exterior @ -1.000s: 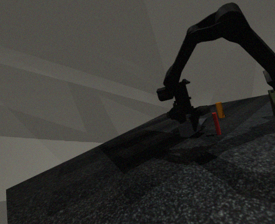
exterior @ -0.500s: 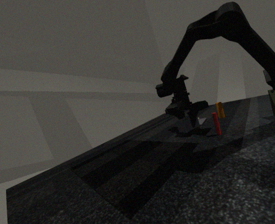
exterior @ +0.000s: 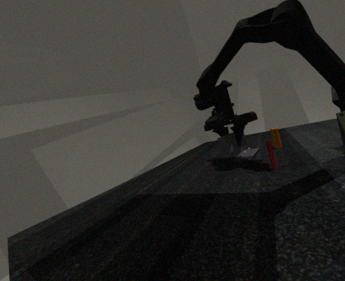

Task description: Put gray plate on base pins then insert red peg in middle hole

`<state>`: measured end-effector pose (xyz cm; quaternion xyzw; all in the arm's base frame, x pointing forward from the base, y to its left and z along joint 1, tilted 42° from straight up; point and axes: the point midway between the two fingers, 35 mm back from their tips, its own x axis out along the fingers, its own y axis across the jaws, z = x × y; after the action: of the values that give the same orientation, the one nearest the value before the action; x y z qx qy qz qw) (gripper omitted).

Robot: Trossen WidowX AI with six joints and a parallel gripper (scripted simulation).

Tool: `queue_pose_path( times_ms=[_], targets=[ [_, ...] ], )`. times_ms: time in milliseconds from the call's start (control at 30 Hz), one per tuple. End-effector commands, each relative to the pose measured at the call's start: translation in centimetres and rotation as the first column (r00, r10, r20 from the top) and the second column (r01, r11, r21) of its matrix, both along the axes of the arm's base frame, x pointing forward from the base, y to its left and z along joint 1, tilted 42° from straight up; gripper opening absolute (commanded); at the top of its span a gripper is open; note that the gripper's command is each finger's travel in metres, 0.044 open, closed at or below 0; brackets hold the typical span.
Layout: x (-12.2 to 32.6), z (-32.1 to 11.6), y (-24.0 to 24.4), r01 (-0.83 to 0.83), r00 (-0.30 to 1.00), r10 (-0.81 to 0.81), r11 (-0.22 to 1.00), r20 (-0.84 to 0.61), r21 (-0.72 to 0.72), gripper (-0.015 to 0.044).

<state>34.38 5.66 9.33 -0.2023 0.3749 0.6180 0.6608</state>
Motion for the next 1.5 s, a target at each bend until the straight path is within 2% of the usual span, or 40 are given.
queue_pose_path(
  times_ms=[0,667,1467],
  targets=[
    [0.1,0.9,-1.0,0.001,1.0,-0.001,1.0,0.008,-0.006,0.0],
    [-0.6,4.9,-4.8,-0.001,1.0,0.001,1.0,0.006,0.0,0.0],
    [1.1,-2.0,-7.4,-0.096,0.991,0.096,0.995,0.093,-0.002,0.0]
  ],
)
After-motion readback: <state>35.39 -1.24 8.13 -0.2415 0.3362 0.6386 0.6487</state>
